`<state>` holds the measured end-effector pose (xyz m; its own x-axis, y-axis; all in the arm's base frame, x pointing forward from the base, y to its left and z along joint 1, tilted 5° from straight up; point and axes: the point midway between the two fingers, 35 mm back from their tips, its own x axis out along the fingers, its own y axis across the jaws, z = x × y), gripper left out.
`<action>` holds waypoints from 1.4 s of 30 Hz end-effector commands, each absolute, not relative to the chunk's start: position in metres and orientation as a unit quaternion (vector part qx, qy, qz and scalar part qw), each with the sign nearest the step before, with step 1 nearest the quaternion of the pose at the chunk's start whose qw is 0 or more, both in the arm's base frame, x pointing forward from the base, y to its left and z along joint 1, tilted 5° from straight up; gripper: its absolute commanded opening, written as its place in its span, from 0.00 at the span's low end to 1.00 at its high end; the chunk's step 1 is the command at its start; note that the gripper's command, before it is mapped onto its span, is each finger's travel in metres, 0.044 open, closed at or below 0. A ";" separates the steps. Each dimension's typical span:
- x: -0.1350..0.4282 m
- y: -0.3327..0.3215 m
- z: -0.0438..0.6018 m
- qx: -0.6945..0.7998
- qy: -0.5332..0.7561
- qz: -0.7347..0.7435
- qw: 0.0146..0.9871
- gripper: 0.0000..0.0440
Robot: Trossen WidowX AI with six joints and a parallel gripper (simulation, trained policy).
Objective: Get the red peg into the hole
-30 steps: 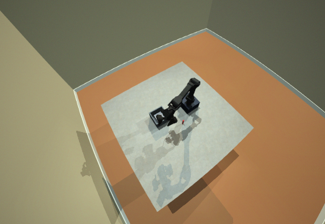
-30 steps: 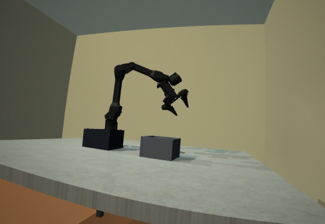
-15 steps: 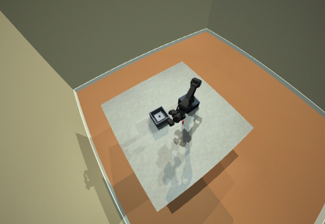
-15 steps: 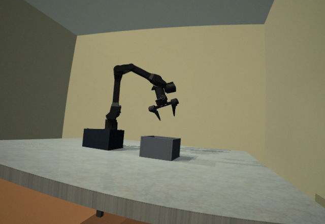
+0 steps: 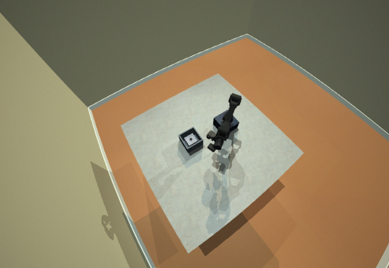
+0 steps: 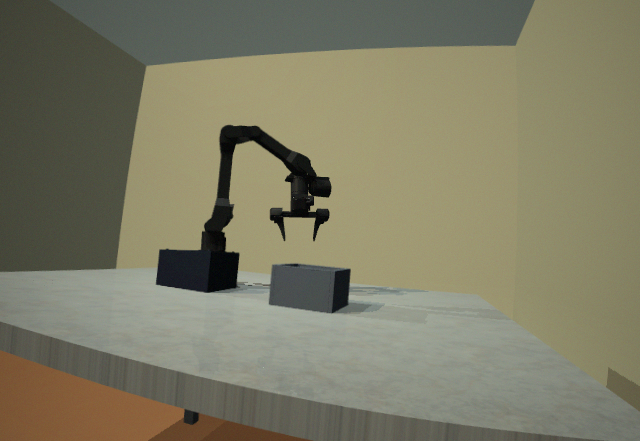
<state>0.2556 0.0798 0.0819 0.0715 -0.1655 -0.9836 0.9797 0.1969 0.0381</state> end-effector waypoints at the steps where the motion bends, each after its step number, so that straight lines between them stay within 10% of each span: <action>1: 0.245 0.076 0.070 0.388 0.502 -0.485 0.602 1.00; 31: 0.205 0.084 -0.036 0.295 0.548 -0.430 0.653 0.99; 42: 0.192 0.091 -0.049 0.278 0.577 -0.412 0.648 0.52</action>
